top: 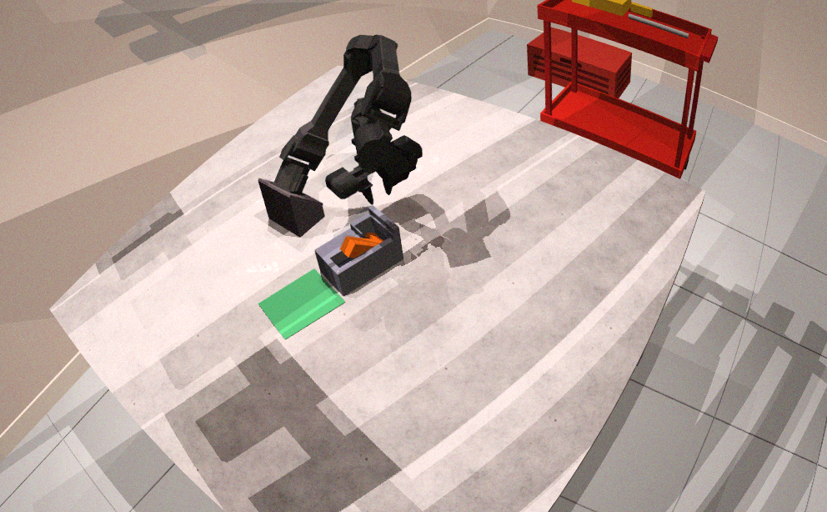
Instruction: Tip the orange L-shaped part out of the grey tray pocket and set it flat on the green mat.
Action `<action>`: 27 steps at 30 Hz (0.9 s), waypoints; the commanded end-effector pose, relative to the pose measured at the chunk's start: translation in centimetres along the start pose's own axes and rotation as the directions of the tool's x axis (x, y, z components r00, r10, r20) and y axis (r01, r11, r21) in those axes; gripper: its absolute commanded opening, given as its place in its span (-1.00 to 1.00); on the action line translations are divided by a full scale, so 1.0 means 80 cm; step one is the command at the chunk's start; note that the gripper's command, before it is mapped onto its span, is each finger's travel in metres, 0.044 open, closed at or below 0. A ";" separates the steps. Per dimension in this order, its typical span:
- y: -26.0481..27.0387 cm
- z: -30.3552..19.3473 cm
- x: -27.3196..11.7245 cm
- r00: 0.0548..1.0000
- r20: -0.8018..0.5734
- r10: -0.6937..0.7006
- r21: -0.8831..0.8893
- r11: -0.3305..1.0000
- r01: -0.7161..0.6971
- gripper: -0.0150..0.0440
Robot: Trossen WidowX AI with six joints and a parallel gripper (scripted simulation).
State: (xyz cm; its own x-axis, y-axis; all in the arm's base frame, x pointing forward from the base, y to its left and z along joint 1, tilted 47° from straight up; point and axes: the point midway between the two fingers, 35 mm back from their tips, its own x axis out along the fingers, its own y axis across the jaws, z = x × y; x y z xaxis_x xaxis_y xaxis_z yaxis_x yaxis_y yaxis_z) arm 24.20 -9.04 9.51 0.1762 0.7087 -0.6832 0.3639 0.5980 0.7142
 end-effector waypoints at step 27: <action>-0.083 0.014 -0.005 1.000 0.003 -0.009 -0.976 0.216 0.005 0.46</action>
State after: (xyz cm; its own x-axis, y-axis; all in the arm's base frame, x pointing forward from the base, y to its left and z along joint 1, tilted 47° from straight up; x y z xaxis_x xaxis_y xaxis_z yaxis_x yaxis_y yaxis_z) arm 23.57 -11.12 7.24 0.1762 0.7133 -0.6783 -0.3358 0.6913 0.6398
